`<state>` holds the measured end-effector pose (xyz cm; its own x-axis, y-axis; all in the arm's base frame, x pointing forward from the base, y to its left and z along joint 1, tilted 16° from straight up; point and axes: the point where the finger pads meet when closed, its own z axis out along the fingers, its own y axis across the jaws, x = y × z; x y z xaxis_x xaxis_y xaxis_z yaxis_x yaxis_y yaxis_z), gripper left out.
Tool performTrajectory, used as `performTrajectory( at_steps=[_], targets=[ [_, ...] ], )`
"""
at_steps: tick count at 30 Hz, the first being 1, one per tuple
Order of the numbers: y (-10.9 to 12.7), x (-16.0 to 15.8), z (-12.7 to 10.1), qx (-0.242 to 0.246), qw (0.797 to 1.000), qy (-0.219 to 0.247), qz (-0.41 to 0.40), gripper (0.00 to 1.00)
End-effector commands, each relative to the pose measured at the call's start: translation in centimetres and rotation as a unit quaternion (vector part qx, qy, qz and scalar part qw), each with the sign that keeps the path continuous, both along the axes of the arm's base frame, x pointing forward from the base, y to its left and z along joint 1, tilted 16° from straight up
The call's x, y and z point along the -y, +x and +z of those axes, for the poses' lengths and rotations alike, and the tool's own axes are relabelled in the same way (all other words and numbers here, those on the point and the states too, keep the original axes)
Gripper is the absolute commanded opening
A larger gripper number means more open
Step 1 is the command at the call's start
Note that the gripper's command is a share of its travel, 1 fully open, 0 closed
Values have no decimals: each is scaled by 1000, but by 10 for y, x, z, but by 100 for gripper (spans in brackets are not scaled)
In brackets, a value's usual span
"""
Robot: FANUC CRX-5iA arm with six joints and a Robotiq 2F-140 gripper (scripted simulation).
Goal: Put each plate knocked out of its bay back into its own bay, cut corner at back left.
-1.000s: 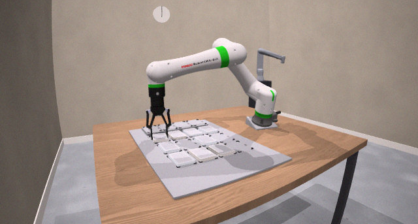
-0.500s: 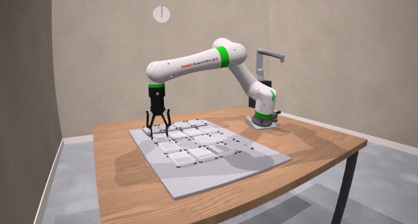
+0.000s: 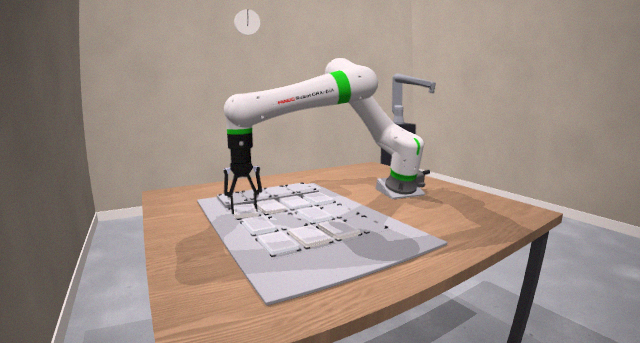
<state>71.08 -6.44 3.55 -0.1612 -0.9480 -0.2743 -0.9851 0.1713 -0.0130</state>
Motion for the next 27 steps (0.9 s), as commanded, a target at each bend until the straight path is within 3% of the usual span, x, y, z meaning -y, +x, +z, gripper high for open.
performTrajectory(
  at_steps=[1, 23, 24, 27],
  targets=[
    [0, 1, 2, 1, 1000, 0, 0, 59],
    [0, 1, 2, 1, 1000, 0, 0, 57],
    [0, 1, 2, 1, 1000, 0, 0, 10],
    [0, 1, 2, 1, 1000, 0, 0, 10]
  ],
)
